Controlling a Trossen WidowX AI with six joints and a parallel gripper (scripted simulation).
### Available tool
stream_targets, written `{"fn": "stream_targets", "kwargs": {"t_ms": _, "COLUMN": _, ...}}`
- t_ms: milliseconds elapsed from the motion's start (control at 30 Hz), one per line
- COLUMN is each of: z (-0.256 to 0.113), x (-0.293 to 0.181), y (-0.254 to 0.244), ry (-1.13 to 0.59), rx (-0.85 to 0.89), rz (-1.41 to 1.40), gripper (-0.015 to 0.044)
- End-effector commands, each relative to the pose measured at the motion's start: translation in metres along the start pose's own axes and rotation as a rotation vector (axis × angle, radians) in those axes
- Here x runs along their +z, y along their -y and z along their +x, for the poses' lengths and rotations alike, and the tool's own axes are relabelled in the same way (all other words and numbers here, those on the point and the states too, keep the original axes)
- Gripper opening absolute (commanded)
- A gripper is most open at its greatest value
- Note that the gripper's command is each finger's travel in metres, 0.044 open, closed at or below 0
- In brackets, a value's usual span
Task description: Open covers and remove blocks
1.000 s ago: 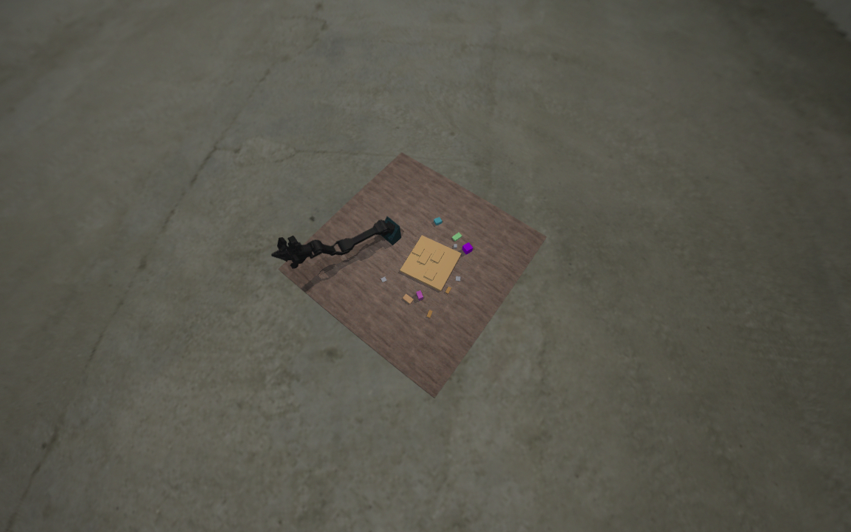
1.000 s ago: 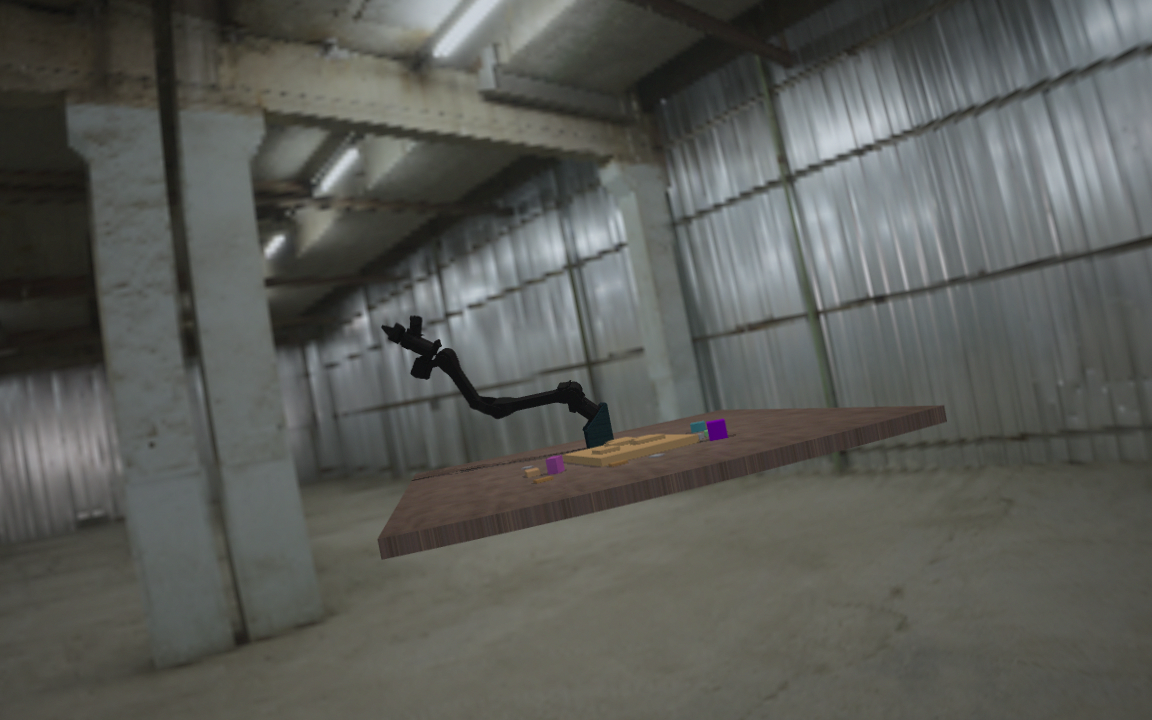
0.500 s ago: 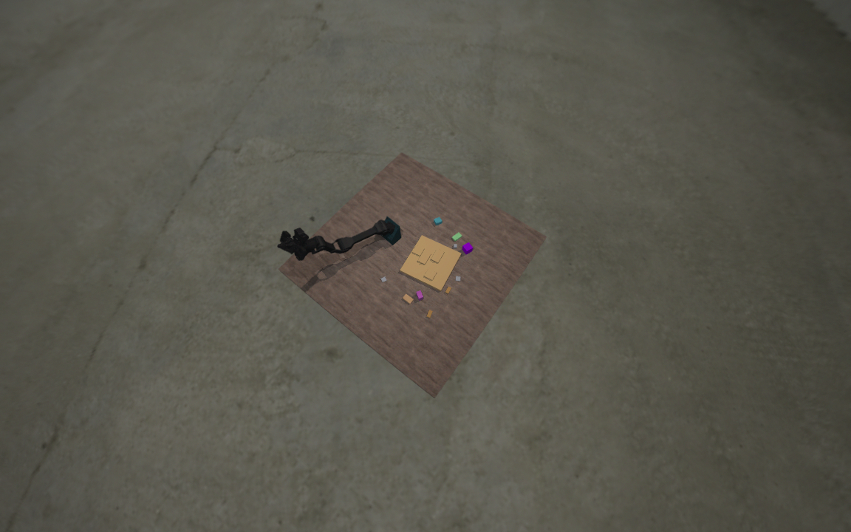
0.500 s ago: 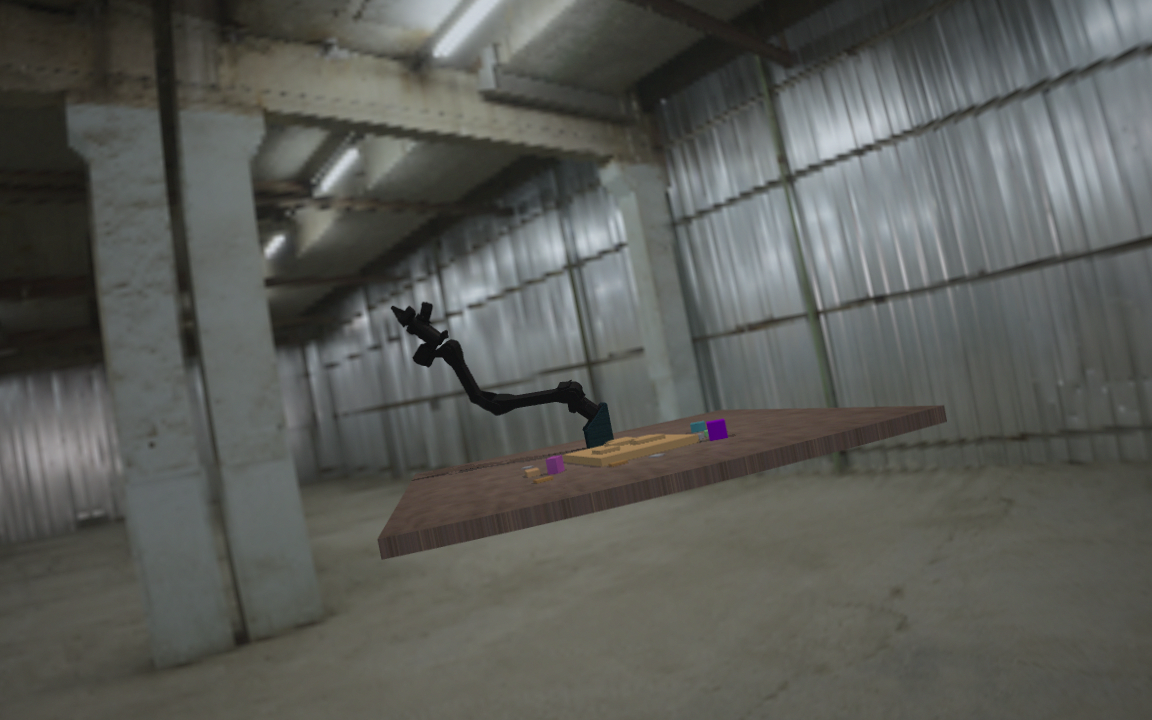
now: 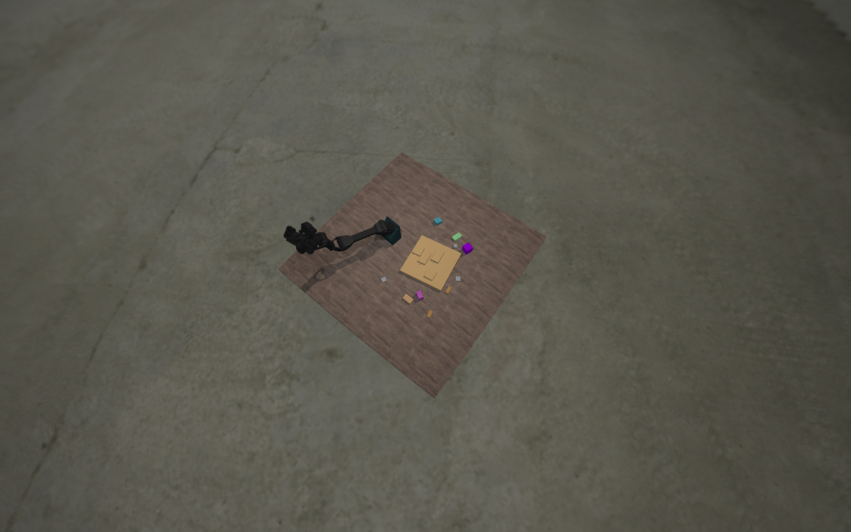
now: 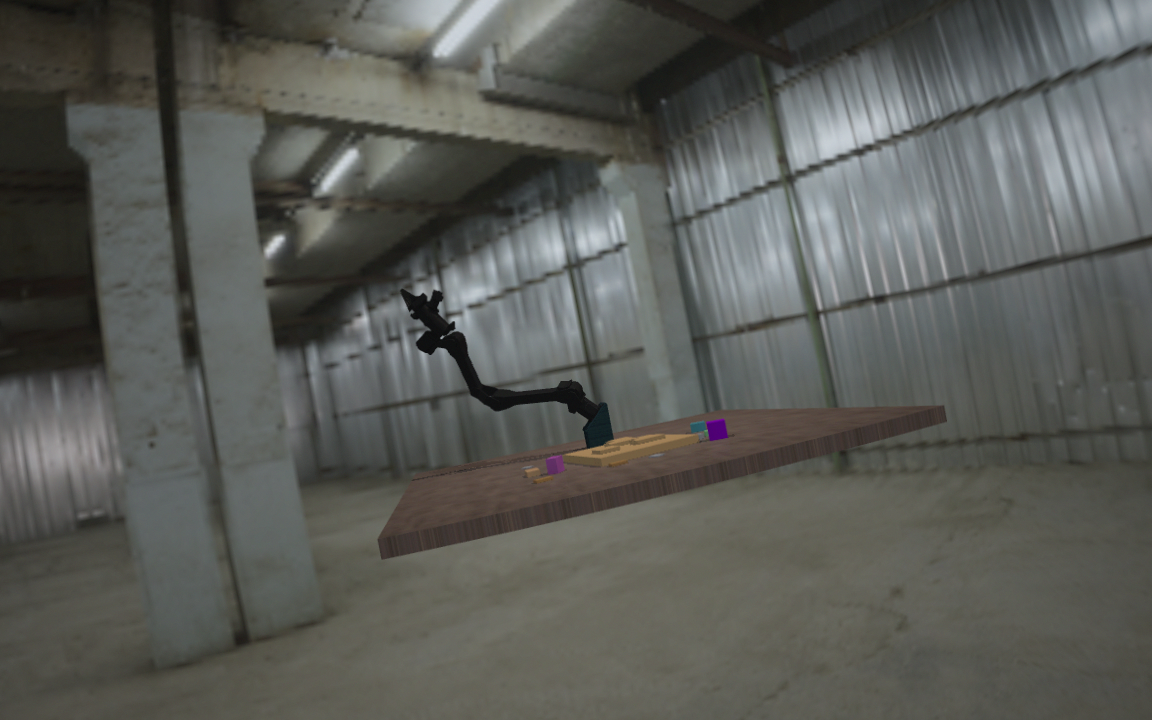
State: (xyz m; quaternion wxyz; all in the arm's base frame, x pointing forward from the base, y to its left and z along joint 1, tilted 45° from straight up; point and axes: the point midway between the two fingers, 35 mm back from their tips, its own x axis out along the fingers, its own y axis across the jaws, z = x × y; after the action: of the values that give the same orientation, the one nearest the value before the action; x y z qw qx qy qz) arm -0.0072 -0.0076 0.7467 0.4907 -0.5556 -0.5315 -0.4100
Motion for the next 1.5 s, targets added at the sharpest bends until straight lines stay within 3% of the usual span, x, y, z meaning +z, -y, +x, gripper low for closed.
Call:
{"fn": "stream_targets", "kwargs": {"t_ms": 0, "z": 0.002, "x": 0.020, "y": -0.018, "ry": 0.037, "rx": 0.058, "rz": 0.018, "gripper": 0.0000}}
{"fn": "stream_targets", "kwargs": {"t_ms": 1467, "z": -0.025, "x": 0.147, "y": -0.181, "ry": 0.187, "rx": 0.593, "rz": 0.246, "gripper": 0.0000}}
